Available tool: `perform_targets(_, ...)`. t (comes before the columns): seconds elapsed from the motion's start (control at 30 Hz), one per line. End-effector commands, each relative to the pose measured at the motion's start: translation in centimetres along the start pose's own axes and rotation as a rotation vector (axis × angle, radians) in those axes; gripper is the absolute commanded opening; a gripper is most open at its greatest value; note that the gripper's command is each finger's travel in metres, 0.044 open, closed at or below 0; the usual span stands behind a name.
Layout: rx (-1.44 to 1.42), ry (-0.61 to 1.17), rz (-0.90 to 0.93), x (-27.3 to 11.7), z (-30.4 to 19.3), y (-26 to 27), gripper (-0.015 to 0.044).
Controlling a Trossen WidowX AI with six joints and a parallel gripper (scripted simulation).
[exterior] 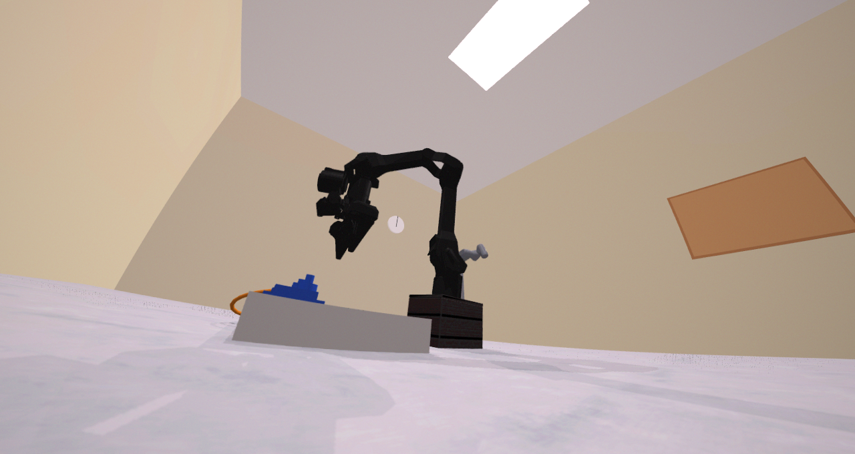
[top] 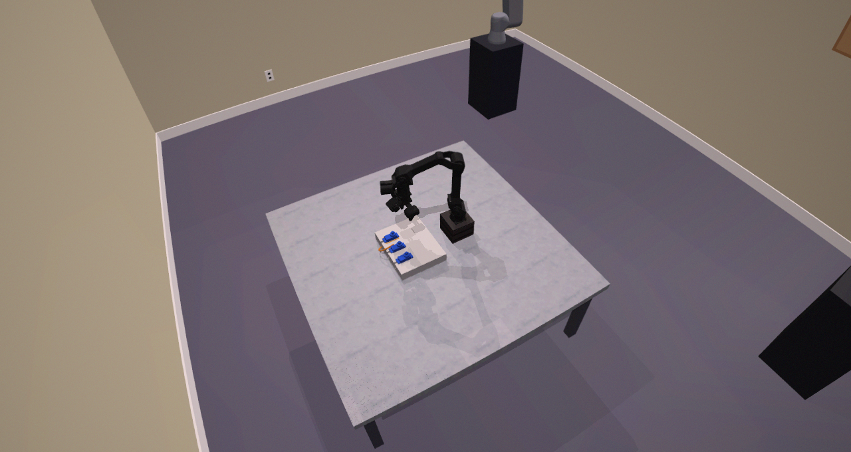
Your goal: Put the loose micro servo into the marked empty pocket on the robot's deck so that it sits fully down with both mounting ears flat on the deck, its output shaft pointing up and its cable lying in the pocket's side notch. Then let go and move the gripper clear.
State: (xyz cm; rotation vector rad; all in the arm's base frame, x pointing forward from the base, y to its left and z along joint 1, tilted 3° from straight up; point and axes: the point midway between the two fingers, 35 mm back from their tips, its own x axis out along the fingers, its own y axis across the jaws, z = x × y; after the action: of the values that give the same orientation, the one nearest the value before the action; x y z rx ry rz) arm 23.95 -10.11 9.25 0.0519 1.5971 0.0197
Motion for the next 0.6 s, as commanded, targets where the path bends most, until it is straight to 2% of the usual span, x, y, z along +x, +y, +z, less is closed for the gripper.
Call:
perform_targets(0.0,-0.003,-0.019,-0.009,-3.19,0.07,0.04,0.044)
perform_targets(0.57,-0.003,-0.019,-0.008,-3.76,0.04,0.09,0.044)
